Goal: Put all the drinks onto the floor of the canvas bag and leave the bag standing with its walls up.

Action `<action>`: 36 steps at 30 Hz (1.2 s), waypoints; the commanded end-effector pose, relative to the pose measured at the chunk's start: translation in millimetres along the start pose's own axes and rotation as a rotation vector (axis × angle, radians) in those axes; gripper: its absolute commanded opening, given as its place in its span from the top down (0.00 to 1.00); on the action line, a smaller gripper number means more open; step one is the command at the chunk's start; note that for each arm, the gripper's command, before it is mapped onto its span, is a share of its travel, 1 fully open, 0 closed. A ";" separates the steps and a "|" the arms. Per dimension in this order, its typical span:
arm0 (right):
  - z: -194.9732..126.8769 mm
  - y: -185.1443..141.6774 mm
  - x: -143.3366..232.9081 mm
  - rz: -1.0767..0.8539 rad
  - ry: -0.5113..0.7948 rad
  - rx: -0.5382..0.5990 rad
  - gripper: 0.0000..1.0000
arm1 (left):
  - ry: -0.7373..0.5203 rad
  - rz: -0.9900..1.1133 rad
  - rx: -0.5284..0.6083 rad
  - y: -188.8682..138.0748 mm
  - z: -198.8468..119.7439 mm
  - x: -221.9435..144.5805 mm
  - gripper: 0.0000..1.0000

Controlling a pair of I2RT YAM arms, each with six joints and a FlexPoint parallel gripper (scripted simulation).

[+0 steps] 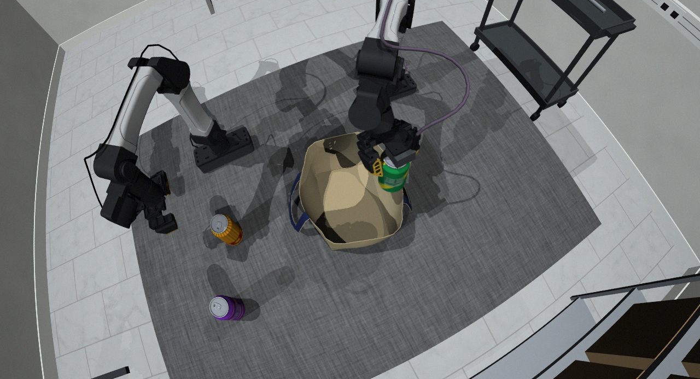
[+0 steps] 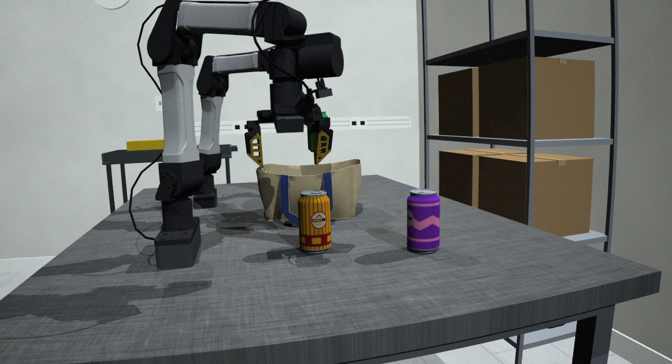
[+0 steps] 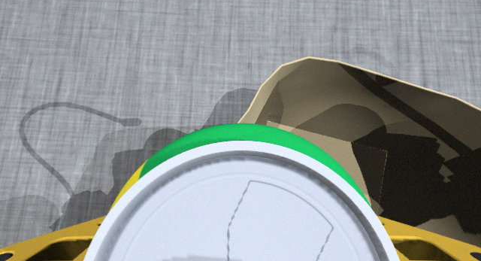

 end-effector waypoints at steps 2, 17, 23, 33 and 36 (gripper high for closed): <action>-16.0 3.3 3.8 0.004 0.065 -0.042 0.00 | -0.007 -0.056 -0.098 28.0 -11.2 -15.8 0.33; -16.1 3.3 3.7 0.004 0.066 -0.042 0.00 | -0.043 -0.080 -0.163 31.8 -36.9 -4.6 0.33; -16.1 3.3 3.7 0.004 0.066 -0.042 0.00 | -0.035 -0.070 -0.163 31.7 -34.9 -0.5 0.33; -16.2 3.3 3.7 0.004 0.066 -0.042 0.00 | -0.032 -0.067 -0.153 28.3 -30.9 -1.0 0.33; -16.2 3.3 3.7 0.004 0.066 -0.042 0.00 | -0.009 -0.055 -0.101 25.6 -8.1 -21.3 0.33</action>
Point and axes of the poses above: on each arm, the point where the finger pads meet when closed, its own z axis out along the fingers, its own x axis across the jaws, y = z × x, the point moved 6 cm from there along -z, back along the fingers, and after that the axes turned 11 degrees about z, right-handed, at the moved point
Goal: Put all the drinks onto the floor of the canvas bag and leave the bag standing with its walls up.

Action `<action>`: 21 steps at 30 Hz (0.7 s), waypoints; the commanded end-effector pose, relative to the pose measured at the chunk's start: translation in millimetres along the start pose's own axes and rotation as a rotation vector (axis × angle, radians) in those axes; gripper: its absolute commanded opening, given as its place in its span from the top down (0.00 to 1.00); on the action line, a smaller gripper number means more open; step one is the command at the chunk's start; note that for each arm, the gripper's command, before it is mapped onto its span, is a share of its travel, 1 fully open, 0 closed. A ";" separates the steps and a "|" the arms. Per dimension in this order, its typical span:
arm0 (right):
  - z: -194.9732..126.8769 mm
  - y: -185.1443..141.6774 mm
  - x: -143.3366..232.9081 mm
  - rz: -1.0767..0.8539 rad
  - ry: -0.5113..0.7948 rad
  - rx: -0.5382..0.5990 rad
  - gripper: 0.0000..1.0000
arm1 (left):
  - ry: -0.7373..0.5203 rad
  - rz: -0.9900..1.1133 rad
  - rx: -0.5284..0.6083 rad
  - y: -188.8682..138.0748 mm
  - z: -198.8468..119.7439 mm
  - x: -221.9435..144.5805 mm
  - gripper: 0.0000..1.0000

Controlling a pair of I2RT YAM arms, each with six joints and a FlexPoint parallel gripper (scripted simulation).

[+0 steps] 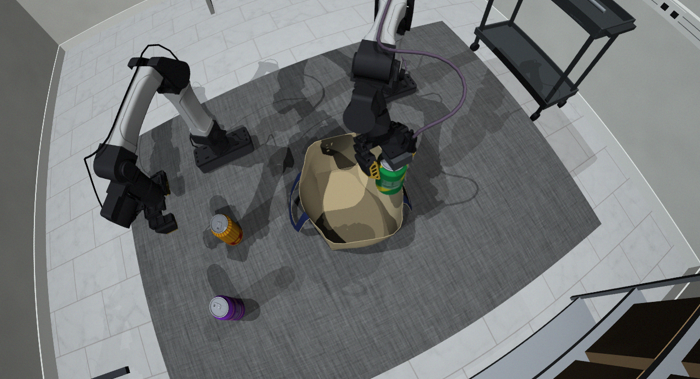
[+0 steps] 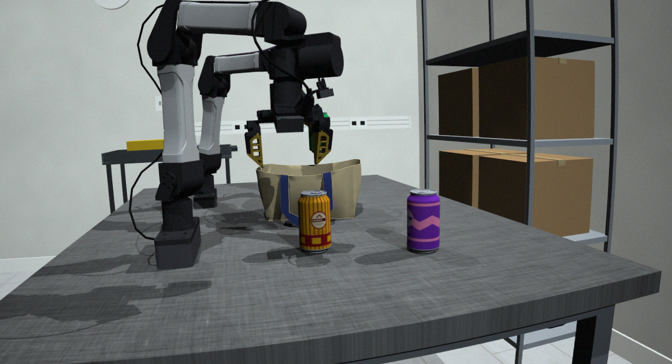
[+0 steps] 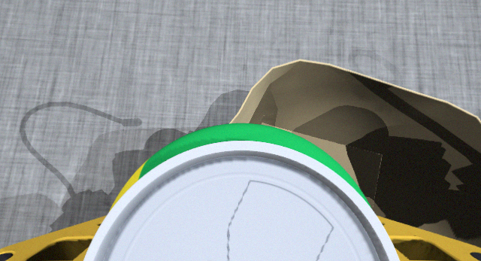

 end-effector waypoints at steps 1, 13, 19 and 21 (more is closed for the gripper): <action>-16.0 3.3 3.8 0.004 0.065 -0.042 0.00 | -0.016 -0.048 -0.097 24.1 -10.1 -14.9 0.33; -16.0 3.3 3.8 0.004 0.065 -0.042 0.00 | -0.032 -0.062 -0.124 43.2 -17.6 -34.2 0.33; -16.1 3.3 3.7 0.004 0.066 -0.042 0.00 | -0.006 -0.035 -0.069 40.1 -6.5 -56.8 0.33; -16.1 3.3 3.7 0.004 0.066 -0.042 0.00 | -0.011 -0.037 -0.074 42.8 -9.1 -61.6 0.33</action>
Point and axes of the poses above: on each arm, the point where the finger pads meet when closed, its own z axis out along the fingers, its own x axis across the jaws, y = z × x, the point moved 6 cm from there along -z, back along the fingers, and after that the axes turned 11 degrees about z, right-handed, at the moved point
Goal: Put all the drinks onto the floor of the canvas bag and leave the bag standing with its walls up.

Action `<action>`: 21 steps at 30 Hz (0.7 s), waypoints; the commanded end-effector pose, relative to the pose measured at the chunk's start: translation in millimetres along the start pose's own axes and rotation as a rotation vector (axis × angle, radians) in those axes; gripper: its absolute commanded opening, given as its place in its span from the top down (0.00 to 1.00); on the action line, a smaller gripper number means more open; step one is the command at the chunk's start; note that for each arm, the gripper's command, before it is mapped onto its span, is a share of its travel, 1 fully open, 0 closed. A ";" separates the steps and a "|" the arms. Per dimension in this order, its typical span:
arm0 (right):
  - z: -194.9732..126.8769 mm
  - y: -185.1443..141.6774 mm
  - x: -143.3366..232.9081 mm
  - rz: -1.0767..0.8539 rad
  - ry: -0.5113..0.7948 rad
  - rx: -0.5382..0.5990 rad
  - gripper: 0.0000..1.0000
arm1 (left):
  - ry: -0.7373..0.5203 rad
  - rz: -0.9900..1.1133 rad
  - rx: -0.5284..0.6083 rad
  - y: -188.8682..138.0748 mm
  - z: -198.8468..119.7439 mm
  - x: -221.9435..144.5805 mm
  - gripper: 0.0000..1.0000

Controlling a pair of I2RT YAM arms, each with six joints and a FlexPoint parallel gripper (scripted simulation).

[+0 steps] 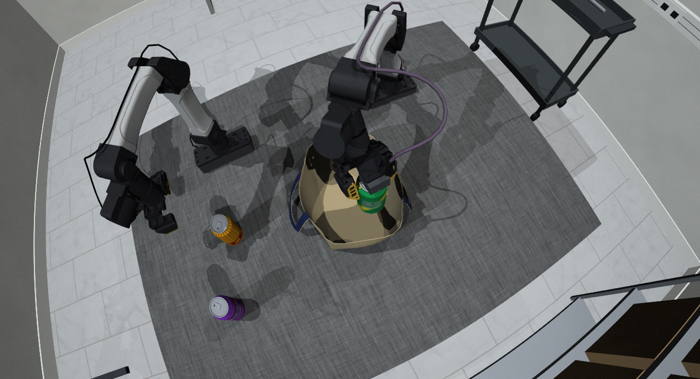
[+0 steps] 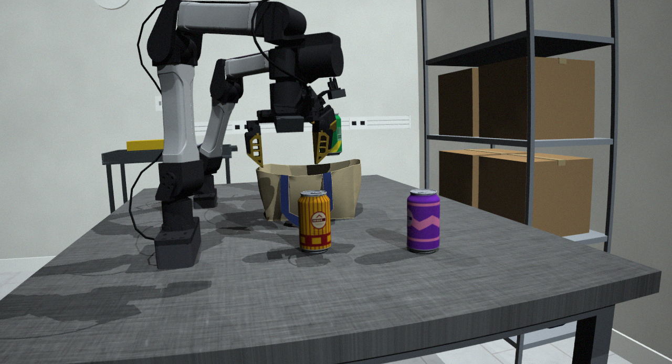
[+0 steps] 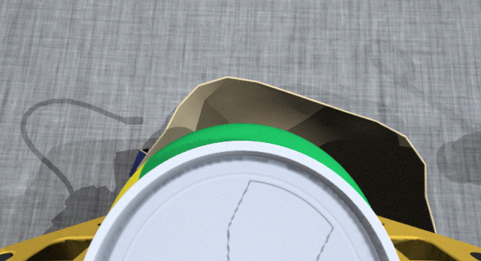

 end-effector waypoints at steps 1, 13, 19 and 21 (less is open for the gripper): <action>-15.9 3.3 3.8 0.004 0.065 -0.042 0.00 | -0.013 -0.048 -0.084 21.7 -23.8 -8.0 0.33; -16.0 3.3 3.7 0.004 0.066 -0.042 0.00 | -0.005 -0.044 -0.070 31.5 -16.5 -34.4 0.33; -16.0 3.3 3.7 0.004 0.066 -0.042 0.00 | -0.069 -0.095 -0.160 47.4 -53.6 -25.0 0.33; -16.0 3.3 3.7 0.004 0.066 -0.042 0.00 | -0.066 -0.092 -0.171 52.7 -49.1 -20.9 0.33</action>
Point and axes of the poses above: on each arm, the point where the finger pads meet when closed, its own z axis out along the fingers, its own x axis across the jaws, y = z × x, the point moved 6 cm from there along -z, back along the fingers, and after that the axes turned 11 degrees about z, right-handed, at the moved point
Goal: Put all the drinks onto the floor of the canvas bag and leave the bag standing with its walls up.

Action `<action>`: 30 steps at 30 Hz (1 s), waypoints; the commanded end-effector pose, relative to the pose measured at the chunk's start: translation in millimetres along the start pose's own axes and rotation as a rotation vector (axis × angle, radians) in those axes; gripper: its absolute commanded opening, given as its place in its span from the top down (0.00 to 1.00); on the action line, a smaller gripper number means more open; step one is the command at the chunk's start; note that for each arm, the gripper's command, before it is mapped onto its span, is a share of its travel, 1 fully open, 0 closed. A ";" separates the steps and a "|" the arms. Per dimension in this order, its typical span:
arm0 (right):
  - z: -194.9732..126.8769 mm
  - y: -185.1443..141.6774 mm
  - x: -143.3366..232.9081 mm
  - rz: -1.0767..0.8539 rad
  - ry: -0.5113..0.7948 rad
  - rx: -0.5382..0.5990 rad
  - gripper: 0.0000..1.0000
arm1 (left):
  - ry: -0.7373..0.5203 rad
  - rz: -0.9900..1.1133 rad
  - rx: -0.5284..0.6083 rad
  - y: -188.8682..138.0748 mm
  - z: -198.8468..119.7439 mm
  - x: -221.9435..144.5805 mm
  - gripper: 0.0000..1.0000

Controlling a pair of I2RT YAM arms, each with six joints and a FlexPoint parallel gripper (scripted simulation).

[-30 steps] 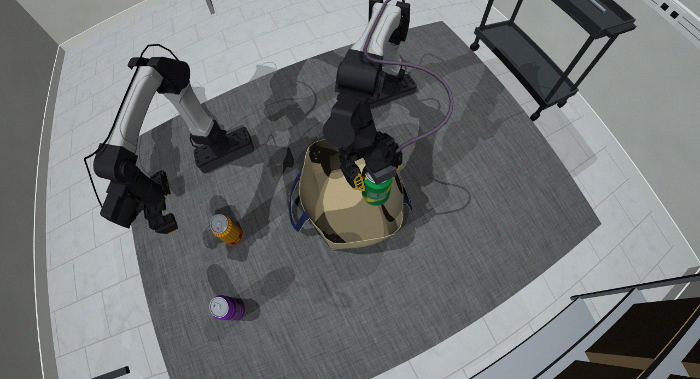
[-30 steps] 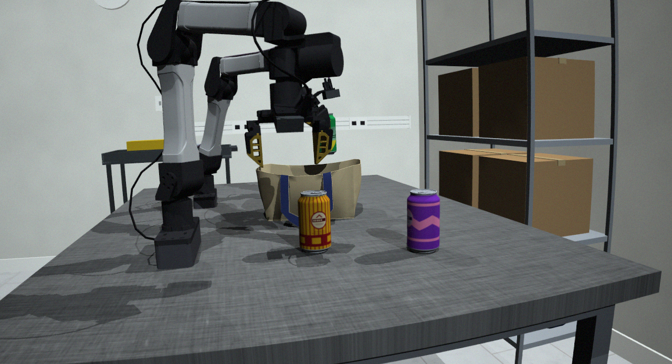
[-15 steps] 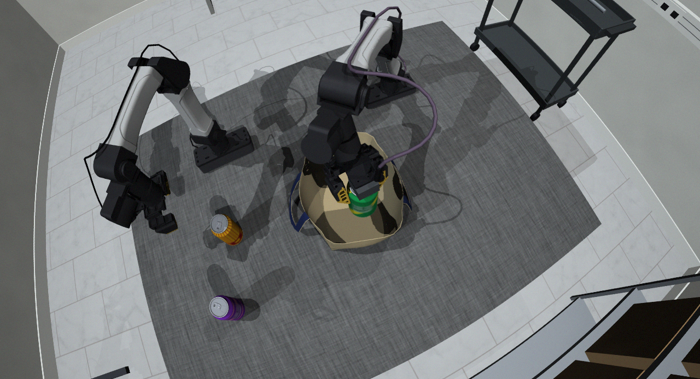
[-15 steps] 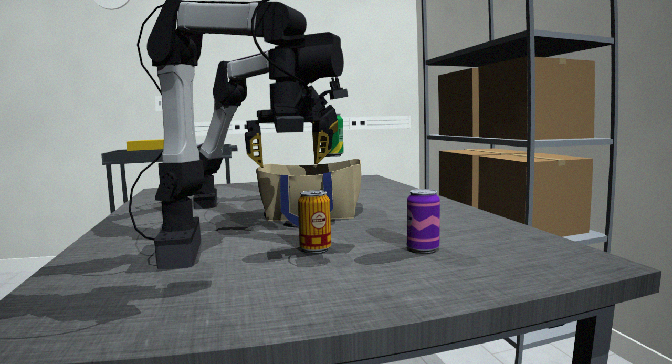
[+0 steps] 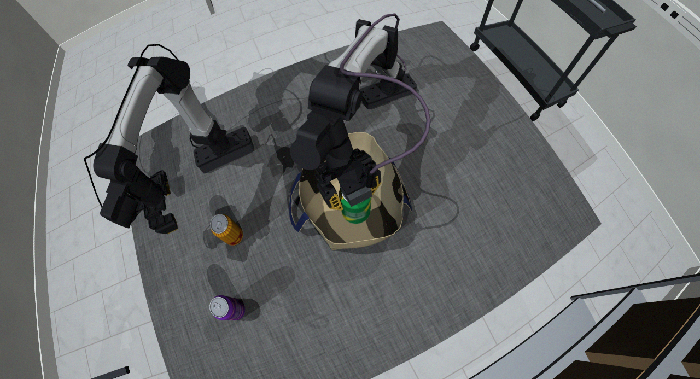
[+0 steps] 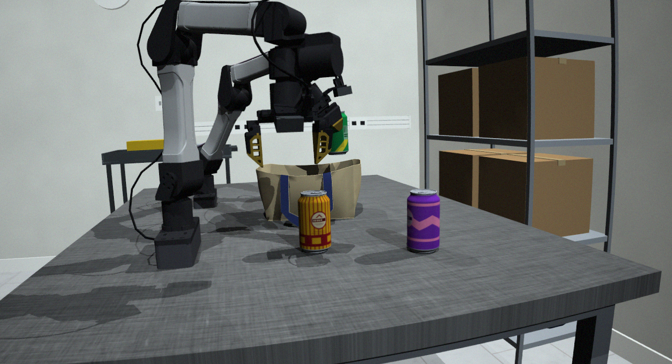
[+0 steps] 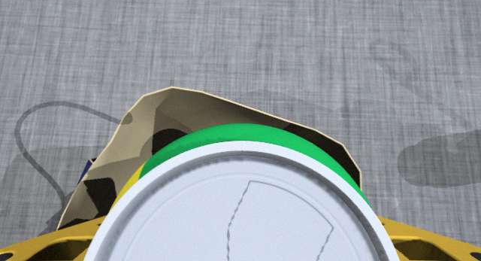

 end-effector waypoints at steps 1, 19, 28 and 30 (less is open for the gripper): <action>-15.9 3.3 3.8 0.004 0.065 -0.042 0.00 | -0.053 -0.096 -0.166 38.7 -48.5 19.7 0.33; -16.0 3.3 3.8 0.004 0.066 -0.042 0.00 | -0.051 -0.094 -0.162 33.1 -45.5 21.2 0.33; -16.1 3.3 3.7 0.004 0.066 -0.042 0.00 | -0.056 -0.088 -0.162 32.3 -47.2 18.2 0.33; -16.1 3.3 3.7 0.004 0.066 -0.042 0.00 | -0.043 -0.075 -0.140 23.5 -32.4 14.7 0.33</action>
Point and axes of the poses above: on each arm, the point where the finger pads meet when closed, its own z axis out along the fingers, its own x axis across the jaws, y = z × x, the point moved 6 cm from there along -z, back along the fingers, and after that the axes turned 11 degrees about z, right-handed, at the moved point
